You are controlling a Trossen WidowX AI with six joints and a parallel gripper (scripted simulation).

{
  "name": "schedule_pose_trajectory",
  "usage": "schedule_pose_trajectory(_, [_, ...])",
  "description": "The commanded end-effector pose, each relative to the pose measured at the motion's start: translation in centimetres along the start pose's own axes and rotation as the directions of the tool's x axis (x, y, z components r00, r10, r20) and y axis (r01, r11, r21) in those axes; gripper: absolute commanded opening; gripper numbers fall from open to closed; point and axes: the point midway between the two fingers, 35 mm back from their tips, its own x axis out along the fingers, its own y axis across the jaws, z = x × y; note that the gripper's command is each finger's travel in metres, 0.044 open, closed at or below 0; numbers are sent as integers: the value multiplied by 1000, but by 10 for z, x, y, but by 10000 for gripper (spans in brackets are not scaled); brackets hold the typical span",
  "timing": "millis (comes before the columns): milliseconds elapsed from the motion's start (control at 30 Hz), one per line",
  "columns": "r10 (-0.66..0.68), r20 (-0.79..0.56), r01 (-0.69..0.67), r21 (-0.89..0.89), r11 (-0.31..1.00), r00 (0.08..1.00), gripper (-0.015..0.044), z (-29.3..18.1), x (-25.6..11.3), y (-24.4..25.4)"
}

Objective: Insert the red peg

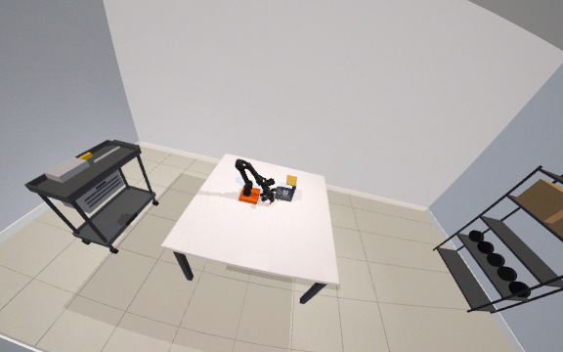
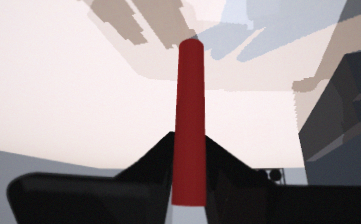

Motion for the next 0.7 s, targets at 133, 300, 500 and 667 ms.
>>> schedule_pose_trajectory(133, [0, 0, 0, 0, 1000, 1000, 0, 0, 0, 0])
schedule_pose_trajectory(300, [0, 0, 0, 0, 1000, 1000, 0, -3, -2, 0])
schedule_pose_trajectory(500, [0, 1, 0, -2, 1000, 1000, 0, -12, -9, -1])
schedule_pose_trajectory(667, [0, 2, 0, -3, 1000, 1000, 0, -20, -16, -2])
